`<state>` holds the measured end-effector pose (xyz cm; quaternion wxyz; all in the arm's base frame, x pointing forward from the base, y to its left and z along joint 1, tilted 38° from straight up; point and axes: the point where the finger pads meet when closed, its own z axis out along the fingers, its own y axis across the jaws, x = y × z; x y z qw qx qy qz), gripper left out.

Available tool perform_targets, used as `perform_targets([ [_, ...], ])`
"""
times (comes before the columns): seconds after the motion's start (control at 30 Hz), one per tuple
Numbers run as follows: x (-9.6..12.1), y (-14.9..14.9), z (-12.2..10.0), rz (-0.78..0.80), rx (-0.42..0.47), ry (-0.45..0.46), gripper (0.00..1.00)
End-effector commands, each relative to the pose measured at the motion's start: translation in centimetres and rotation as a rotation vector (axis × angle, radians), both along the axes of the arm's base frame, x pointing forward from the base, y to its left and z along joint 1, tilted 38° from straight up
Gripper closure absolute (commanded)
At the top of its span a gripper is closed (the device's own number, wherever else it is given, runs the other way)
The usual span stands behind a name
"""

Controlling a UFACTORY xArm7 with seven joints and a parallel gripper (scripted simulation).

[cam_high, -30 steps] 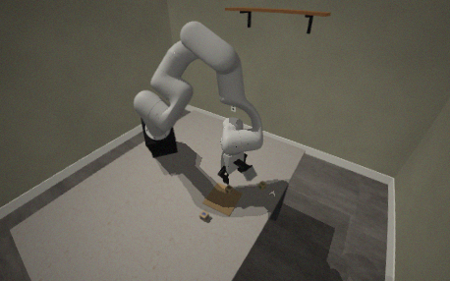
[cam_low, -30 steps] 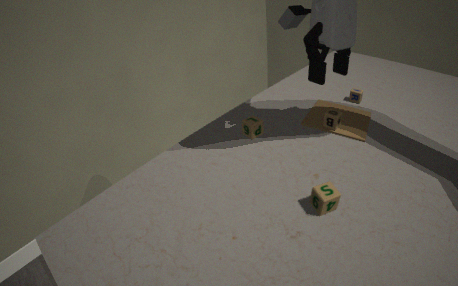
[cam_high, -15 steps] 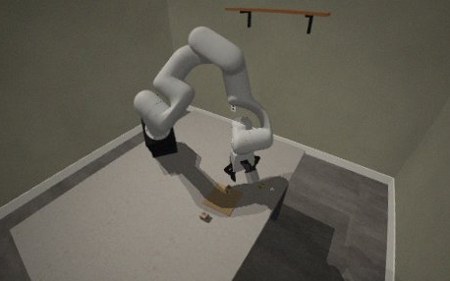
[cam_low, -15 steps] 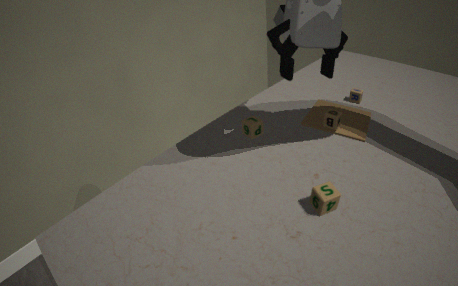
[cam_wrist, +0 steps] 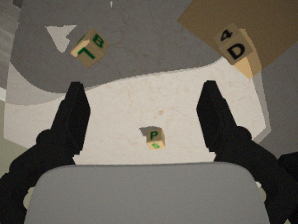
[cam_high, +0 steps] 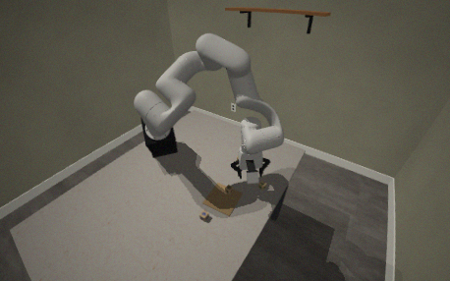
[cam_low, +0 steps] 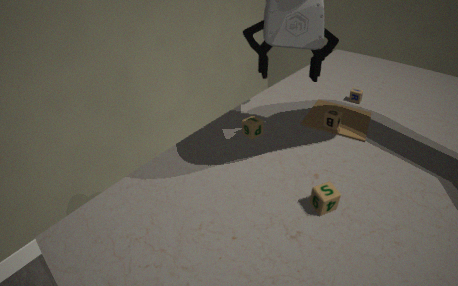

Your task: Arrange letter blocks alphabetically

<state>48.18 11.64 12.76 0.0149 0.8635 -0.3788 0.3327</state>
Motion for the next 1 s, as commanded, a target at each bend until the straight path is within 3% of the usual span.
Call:
perform_targets([
  [0.0,0.9,0.9,0.3,-0.123,0.059,-0.024,0.00],
  [0.97,4.2,4.8,-0.1,-0.659,0.403,-0.212,0.00],
])
